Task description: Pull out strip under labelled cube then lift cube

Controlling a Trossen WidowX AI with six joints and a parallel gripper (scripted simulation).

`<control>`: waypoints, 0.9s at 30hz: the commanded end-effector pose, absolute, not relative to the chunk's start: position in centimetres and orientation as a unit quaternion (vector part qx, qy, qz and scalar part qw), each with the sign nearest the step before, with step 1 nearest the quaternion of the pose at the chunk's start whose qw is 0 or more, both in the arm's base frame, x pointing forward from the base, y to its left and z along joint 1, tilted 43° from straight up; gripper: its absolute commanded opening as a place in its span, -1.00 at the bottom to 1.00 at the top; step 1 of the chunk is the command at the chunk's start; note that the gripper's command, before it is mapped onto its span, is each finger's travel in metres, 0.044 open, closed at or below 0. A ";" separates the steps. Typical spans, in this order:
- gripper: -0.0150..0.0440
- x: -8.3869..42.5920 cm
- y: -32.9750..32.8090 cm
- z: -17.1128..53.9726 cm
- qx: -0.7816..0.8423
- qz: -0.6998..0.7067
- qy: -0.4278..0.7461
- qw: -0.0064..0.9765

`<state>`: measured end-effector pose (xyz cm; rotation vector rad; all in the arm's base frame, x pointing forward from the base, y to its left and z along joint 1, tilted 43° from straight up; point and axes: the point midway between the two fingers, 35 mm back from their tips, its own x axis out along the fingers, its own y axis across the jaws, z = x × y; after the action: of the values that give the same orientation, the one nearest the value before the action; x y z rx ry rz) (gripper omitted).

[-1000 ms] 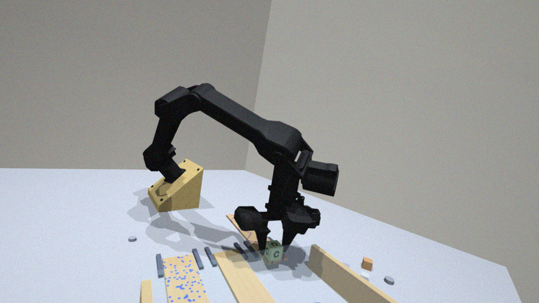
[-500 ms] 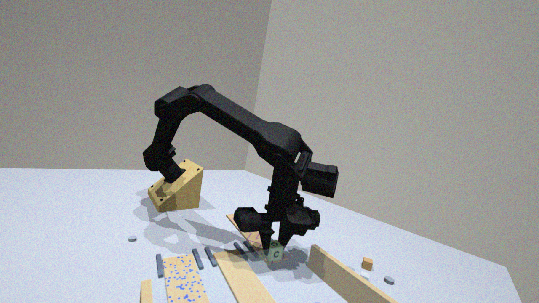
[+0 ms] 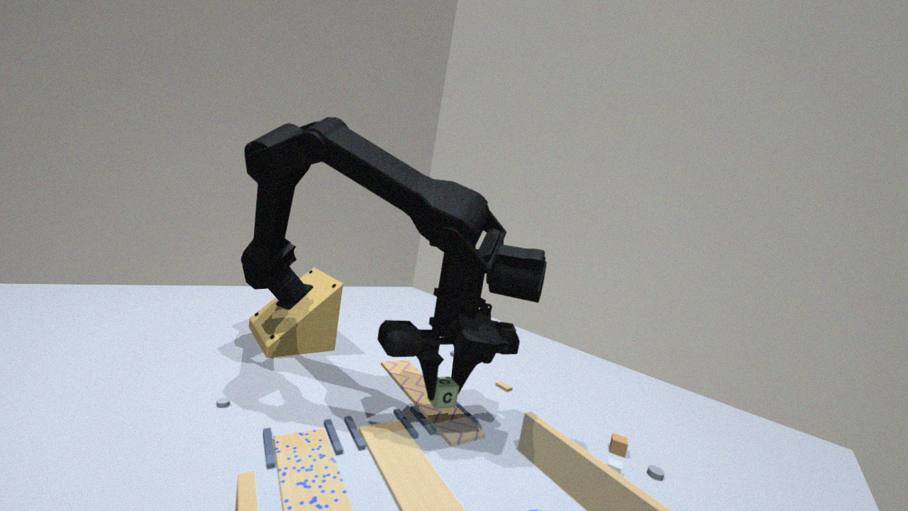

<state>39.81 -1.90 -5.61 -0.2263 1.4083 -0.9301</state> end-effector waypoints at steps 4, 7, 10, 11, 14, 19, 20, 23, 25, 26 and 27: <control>-0.49 37.5 -0.7 -4.2 -0.100 -0.410 0.623 0.659; -0.49 37.4 -0.7 -4.2 -0.100 -0.410 0.623 0.659; -0.49 36.7 -0.6 -4.1 -0.100 -0.410 0.623 0.659; -0.49 36.3 -0.6 -4.0 -0.100 -0.410 0.623 0.659; -0.49 35.3 -0.5 -3.9 -0.101 -0.410 0.623 0.658; -0.49 33.6 -0.4 -3.7 -0.101 -0.410 0.624 0.658; -0.49 33.3 -0.4 -3.7 -0.101 -0.410 0.624 0.658; -0.49 32.2 -0.4 -3.6 -0.101 -0.410 0.624 0.658; -0.49 31.5 -0.4 -3.5 -0.101 -0.410 0.624 0.658; -0.49 31.2 -0.4 -3.5 -0.101 -0.410 0.624 0.657; -0.49 30.8 -0.4 -3.5 -0.101 -0.410 0.624 0.657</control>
<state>31.93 -0.54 -3.60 -0.2336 1.4159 -0.9292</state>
